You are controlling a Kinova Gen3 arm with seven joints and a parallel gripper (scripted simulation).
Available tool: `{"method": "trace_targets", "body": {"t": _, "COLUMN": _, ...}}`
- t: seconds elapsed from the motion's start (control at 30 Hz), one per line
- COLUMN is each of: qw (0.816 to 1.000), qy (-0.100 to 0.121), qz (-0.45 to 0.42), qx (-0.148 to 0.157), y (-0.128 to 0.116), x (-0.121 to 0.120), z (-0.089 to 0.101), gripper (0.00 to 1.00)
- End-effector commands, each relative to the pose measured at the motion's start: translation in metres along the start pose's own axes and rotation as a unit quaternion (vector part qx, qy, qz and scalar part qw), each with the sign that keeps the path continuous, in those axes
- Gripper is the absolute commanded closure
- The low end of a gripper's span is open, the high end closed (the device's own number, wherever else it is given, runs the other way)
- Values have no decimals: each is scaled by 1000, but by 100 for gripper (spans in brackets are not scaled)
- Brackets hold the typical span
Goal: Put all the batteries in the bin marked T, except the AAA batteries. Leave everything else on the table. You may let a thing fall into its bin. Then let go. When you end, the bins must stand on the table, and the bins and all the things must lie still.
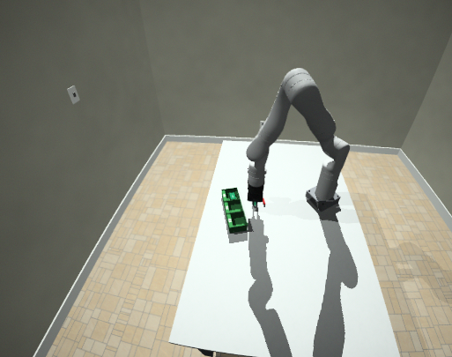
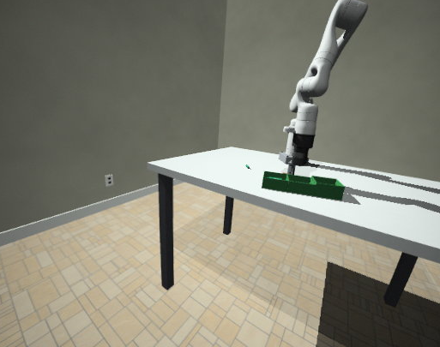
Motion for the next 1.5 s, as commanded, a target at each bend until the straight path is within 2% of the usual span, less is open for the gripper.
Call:
{"method": "trace_targets", "body": {"t": 0.0, "qw": 1000, "qy": 6, "qz": 3, "qx": -2, "y": -3, "x": -3, "z": 11, "gripper": 69}}
{"method": "trace_targets", "body": {"t": 0.5, "qw": 1000, "qy": 6, "qz": 3, "qx": -2, "y": -3, "x": -3, "z": 54, "gripper": 69}}
{"method": "trace_targets", "body": {"t": 1.13, "qw": 1000, "qy": 5, "qz": 3, "qx": -2, "y": -3, "x": -3, "z": 54, "gripper": 69}}
{"method": "trace_targets", "body": {"t": 1.2, "qw": 1000, "qy": 6, "qz": 3, "qx": -2, "y": -3, "x": -3, "z": 61, "gripper": 69}}
{"method": "trace_targets", "body": {"t": 1.4, "qw": 1000, "qy": 6, "qz": 3, "qx": -2, "y": -3, "x": -3, "z": 61, "gripper": 69}}
{"method": "trace_targets", "body": {"t": 1.47, "qw": 1000, "qy": 6, "qz": 3, "qx": -2, "y": 2, "x": -14, "z": 61, "gripper": 69}}
Point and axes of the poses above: the point where the finger pads meet when closed, its own z axis back along the fingers, its own x axis across the jaws, y = z × x, the point moved 3 cm from there along z, back along the fingers, and after that the axes turned 11 degrees about z, right-handed, at the moved point
